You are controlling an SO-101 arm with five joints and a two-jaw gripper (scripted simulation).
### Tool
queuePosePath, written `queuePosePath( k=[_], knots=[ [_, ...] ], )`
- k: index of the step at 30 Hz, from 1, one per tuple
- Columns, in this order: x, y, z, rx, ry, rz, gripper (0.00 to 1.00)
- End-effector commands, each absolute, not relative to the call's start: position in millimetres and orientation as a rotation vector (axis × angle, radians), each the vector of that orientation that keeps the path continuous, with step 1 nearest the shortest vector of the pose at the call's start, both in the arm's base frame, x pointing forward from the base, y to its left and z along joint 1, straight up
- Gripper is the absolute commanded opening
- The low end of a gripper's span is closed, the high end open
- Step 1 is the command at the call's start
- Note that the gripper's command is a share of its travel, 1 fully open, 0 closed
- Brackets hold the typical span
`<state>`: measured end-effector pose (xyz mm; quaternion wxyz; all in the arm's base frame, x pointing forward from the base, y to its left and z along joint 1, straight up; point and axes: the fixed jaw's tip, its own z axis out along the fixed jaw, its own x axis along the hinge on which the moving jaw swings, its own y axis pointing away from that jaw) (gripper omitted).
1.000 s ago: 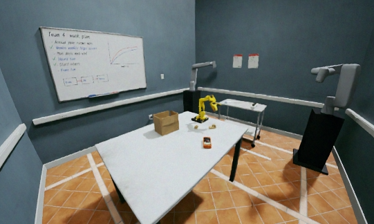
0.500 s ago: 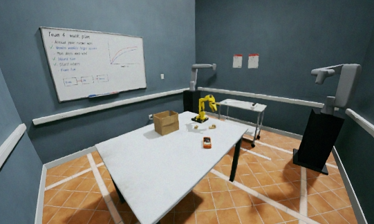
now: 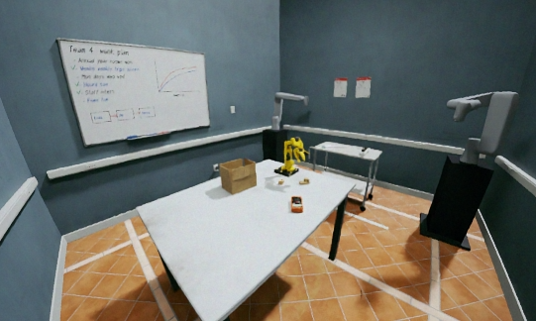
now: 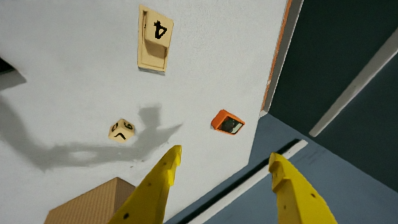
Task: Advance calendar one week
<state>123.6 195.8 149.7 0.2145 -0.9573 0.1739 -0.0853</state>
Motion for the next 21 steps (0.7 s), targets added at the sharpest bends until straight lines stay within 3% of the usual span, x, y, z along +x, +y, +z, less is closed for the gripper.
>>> queuePosePath(
  k=[1,13,21],
  knots=[
    [140,185,149,-2.659,0.387,-0.319,0.35],
    [186,137,140,-2.777,0.060,-0.543,0.35],
    [201,114,136,-2.830,-0.089,-0.623,0.35]
  ],
)
